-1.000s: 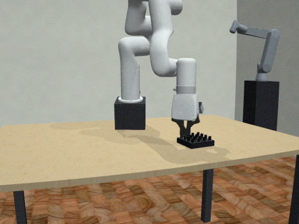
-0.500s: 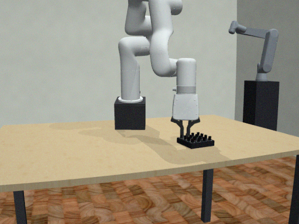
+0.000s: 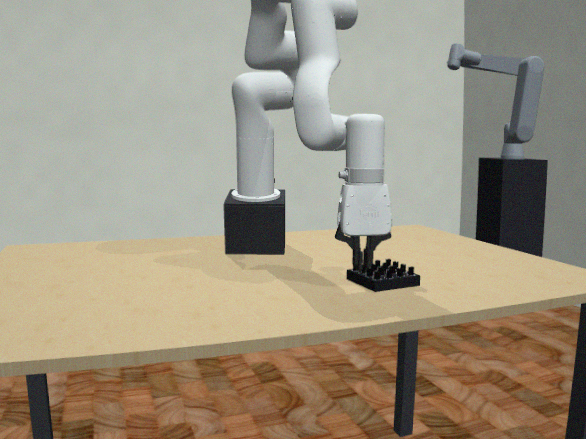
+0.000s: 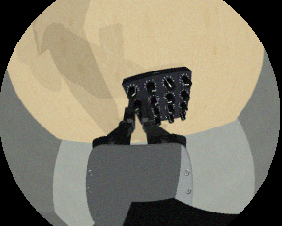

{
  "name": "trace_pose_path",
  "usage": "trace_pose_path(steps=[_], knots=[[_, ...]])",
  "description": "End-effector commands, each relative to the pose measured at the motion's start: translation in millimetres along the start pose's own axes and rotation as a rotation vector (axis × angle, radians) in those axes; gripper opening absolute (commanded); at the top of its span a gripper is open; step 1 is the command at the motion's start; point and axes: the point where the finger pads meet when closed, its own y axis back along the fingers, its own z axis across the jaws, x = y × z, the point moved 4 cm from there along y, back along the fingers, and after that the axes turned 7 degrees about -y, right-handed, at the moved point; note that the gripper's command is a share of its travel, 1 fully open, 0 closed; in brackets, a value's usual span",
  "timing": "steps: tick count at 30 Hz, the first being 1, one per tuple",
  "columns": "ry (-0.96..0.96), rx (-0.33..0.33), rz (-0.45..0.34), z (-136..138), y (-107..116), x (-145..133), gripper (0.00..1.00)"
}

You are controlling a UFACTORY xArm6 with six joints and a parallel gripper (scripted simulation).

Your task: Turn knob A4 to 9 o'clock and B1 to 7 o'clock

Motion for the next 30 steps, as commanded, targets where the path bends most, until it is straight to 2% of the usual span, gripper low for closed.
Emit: trace_pose_path(steps=[1,15,30], knots=[[0.037,-0.006,0.01,0.4,0.9,-1.7,0.08],[0.222,-0.007,0.009,0.4,0.9,-1.7,0.08],[0.277,-0.007,0.009,0.4,0.9,-1.7,0.08]])
